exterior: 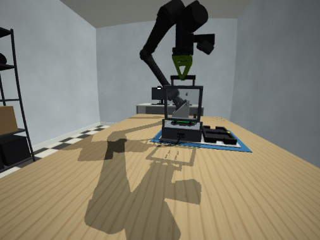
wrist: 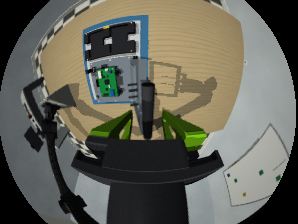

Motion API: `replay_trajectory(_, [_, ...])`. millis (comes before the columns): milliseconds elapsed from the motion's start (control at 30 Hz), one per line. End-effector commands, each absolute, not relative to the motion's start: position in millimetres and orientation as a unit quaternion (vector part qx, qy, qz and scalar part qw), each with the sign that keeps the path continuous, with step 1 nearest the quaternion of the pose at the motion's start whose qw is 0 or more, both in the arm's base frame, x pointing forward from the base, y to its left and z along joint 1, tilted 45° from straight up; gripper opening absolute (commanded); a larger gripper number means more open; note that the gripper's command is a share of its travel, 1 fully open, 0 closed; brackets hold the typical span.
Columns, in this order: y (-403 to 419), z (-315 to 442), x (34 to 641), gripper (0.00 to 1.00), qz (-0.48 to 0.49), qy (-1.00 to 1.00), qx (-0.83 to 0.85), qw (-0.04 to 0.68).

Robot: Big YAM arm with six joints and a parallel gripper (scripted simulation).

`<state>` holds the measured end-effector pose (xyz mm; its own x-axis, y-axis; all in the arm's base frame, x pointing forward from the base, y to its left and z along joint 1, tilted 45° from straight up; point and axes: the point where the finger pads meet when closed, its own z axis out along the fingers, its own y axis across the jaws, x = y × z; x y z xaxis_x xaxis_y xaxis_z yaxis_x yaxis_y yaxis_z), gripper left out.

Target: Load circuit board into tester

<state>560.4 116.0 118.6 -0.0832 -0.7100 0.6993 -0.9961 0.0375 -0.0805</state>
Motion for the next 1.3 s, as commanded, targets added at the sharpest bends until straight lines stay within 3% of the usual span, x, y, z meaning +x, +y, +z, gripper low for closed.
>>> replay_trajectory(0, [114.3, 134.1, 565.1, 0.48, 0.295, -0.681, 0.629, 0.230])
replay_trajectory(1267, [111.6, 120.1, 565.8, 0.48, 0.291, -0.679, 0.630, 0.241])
